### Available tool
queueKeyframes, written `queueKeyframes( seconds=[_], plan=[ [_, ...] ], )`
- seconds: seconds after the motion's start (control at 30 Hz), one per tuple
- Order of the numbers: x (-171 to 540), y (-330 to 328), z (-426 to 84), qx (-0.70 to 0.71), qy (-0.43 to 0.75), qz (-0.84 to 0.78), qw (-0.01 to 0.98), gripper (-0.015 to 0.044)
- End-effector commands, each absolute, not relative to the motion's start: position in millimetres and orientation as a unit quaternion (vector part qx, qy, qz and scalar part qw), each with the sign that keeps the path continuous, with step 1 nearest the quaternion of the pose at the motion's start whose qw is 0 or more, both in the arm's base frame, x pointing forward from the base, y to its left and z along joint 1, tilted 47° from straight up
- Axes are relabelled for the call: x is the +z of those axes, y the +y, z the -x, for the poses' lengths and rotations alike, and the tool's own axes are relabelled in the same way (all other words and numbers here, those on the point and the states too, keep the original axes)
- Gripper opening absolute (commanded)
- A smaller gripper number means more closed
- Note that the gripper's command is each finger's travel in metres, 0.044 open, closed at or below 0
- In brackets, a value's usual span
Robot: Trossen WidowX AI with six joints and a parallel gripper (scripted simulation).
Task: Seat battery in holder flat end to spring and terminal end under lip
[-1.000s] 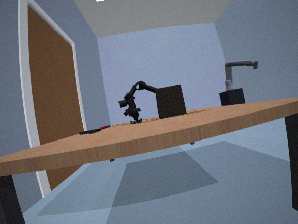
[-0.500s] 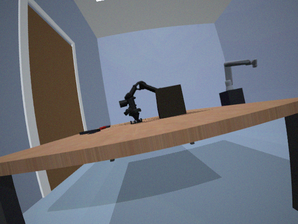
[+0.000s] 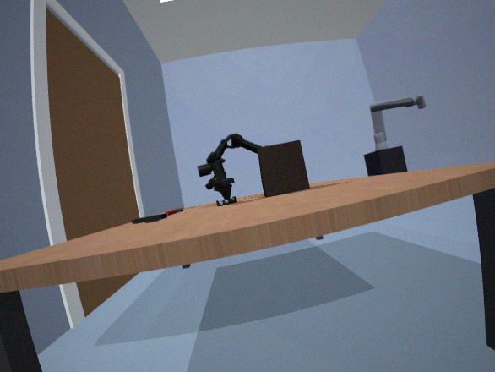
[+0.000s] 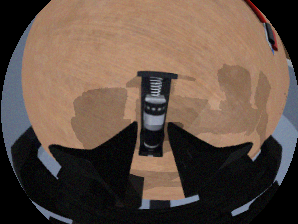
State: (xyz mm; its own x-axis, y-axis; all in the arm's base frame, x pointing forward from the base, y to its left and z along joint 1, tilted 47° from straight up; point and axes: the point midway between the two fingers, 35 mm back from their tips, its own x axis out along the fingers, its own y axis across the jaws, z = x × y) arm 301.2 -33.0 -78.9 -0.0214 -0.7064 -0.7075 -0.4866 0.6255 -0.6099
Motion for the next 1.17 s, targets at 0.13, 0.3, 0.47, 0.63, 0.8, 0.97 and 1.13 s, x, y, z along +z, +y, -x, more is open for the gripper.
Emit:
queueKeyframes(
  seconds=[0.13, 0.3, 0.47, 0.63, 0.8, 0.97, 1.13],
  plan=[
    [-68, -19, -302, -0.097, 0.705, 0.421, 0.562, 0.0249],
    [-36, 15, -298, -0.097, 0.707, 0.418, 0.563, 0.038],
    [-27, 25, -297, -0.098, 0.708, 0.417, 0.561, 0.044],
    [-27, 25, -297, -0.098, 0.708, 0.417, 0.561, 0.044],
    [-27, 25, -297, -0.098, 0.708, 0.417, 0.561, 0.044],
    [-27, 25, -297, -0.098, 0.708, 0.417, 0.561, 0.044],
    [-27, 25, -297, -0.098, 0.708, 0.417, 0.561, 0.044]
  ],
)
